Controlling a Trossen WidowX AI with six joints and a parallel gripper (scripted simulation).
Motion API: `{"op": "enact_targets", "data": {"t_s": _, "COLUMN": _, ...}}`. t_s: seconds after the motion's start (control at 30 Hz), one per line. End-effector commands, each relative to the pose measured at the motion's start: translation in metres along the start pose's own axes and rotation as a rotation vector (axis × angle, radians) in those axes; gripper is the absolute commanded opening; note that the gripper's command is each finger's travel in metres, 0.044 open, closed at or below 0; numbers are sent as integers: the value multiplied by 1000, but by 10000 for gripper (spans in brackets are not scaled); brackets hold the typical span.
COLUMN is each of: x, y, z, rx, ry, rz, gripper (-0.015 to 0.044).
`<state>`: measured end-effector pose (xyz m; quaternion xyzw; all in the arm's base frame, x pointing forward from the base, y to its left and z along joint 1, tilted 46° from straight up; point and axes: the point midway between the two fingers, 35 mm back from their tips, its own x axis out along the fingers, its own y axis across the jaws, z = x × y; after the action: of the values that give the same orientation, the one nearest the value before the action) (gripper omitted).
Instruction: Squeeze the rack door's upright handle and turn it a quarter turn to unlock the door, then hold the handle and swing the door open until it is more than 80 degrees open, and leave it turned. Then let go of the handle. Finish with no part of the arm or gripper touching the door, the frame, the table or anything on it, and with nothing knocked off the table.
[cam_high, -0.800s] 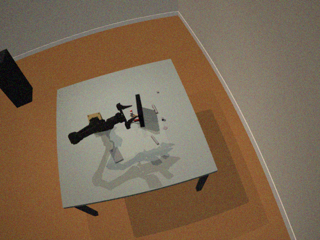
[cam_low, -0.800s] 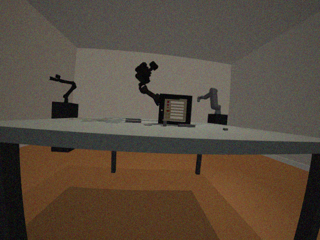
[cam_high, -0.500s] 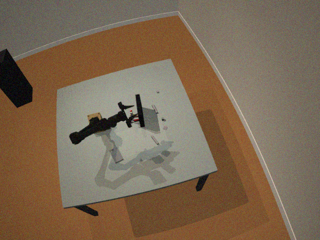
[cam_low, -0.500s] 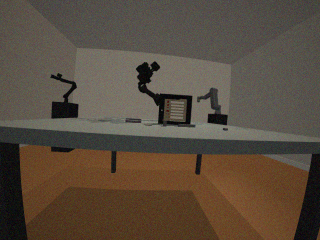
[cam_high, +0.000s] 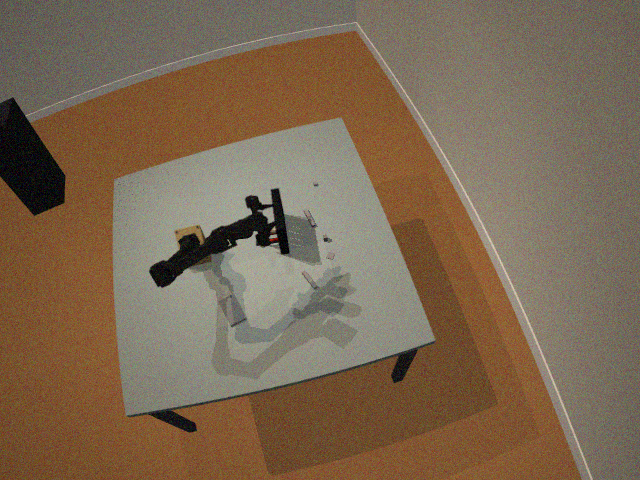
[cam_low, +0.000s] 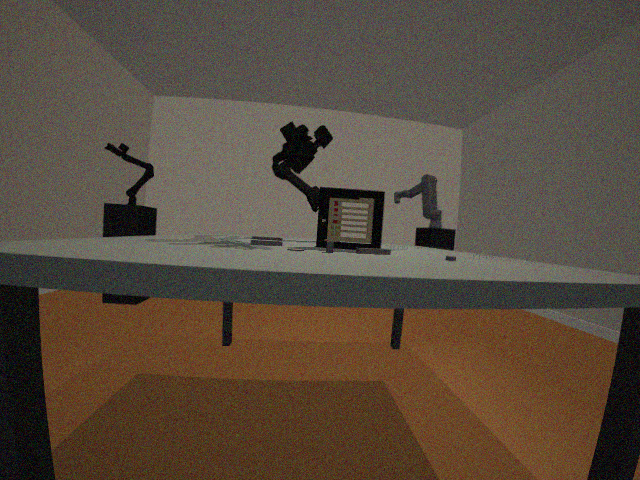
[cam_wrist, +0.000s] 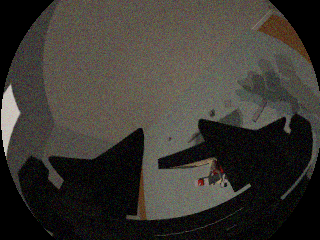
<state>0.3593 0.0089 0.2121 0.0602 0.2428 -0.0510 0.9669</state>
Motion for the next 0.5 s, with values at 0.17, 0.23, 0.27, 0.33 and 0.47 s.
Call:
{"op": "enact_targets", "data": {"t_s": 0.17, "x": 21, "y": 0, "z": -29, "rx": 24, "ry": 206, "rz": -101, "gripper": 296}}
{"op": "enact_targets", "data": {"t_s": 0.23, "x": 24, "y": 1, "z": -37, "rx": 25, "ry": 257, "rz": -124, "gripper": 296}}
{"op": "enact_targets", "data": {"t_s": 0.27, "x": 26, "y": 1, "z": -41, "rx": 25, "ry": 282, "rz": -135, "gripper": 296}}
{"op": "enact_targets", "data": {"t_s": 0.33, "x": 29, "y": 1, "z": -49, "rx": 25, "ry": 332, "rz": -159, "gripper": 296}}
{"op": "enact_targets", "data": {"t_s": 0.47, "x": 34, "y": 1, "z": -64, "rx": 18, "ry": 425, "rz": -214, "gripper": 296}}
